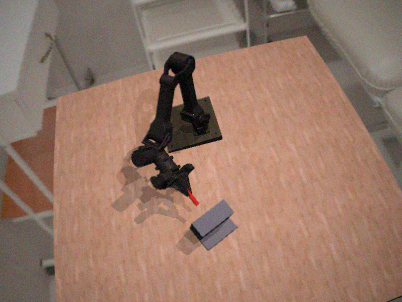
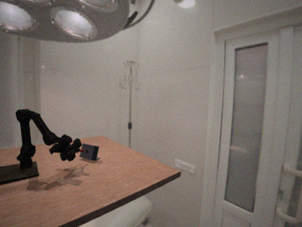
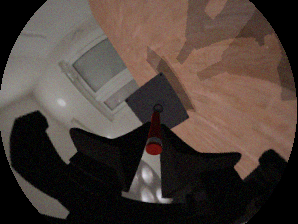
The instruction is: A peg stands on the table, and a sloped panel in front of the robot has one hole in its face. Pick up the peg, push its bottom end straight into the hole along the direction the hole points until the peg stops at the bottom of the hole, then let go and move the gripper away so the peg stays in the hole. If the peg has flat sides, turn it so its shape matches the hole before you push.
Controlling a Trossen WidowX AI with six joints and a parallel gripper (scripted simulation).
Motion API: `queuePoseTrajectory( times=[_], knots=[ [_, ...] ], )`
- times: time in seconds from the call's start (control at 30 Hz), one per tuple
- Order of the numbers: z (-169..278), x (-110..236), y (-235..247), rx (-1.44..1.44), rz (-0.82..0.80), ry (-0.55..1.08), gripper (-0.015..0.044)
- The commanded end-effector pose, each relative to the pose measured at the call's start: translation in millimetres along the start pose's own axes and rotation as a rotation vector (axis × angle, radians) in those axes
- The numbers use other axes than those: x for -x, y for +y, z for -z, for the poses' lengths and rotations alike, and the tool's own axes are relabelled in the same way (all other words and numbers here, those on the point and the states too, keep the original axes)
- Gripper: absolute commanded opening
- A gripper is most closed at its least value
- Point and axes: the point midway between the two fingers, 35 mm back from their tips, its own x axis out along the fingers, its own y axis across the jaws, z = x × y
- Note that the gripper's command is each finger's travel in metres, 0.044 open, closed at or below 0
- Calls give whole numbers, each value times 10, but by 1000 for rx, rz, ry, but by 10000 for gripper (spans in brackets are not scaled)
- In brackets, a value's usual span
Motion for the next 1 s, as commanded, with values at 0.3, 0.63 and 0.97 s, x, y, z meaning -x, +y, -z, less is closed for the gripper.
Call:
queuePoseTrajectory(
  times=[0.3, 0.63, 0.97],
  knots=[
    [-9, -82, -52, -8, -8, 3, 0],
    [-7, -111, -56, -1, -15, 6, 0],
    [-3, -168, -44, 6, -15, 6, 0]
  ],
)
